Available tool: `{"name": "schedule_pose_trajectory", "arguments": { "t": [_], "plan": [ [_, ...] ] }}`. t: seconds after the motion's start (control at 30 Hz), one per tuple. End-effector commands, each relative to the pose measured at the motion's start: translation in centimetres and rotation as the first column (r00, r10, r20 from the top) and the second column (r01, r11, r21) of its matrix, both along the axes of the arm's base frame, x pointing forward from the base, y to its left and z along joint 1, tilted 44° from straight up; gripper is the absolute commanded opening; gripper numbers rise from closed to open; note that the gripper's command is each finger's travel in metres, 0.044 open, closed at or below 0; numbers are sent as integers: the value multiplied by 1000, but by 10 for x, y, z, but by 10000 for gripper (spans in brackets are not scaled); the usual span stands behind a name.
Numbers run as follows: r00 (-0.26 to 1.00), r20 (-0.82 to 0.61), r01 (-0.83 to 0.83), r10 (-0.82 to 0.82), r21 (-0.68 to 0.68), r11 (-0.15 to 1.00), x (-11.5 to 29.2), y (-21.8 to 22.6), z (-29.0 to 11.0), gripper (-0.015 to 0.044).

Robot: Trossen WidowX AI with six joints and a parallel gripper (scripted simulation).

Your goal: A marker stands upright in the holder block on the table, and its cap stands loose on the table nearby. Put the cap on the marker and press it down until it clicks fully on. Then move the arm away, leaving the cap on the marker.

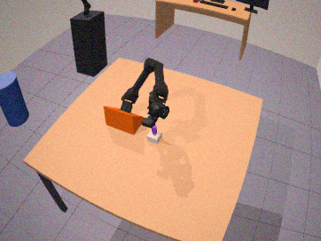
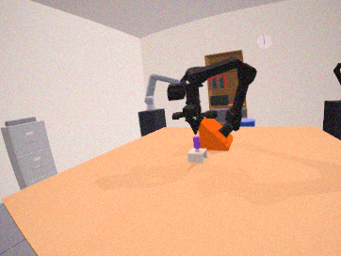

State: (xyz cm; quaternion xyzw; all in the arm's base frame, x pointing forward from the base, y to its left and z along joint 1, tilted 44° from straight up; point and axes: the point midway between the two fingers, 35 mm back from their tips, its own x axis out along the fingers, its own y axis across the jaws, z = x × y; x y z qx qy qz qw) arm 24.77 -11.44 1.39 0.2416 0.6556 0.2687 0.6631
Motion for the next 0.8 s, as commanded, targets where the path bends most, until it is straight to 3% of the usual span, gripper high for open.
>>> {"name": "schedule_pose_trajectory", "arguments": {
  "t": [0.0,0.63,0.77],
  "plan": [
    [1000,-2,2,-2,4,1000,0,6,-5,0],
    [1000,10,6,-6,-5,1000,1,10,-11,0],
    [1000,9,6,-6,-7,1000,5,-13,11,0]
  ]
}}
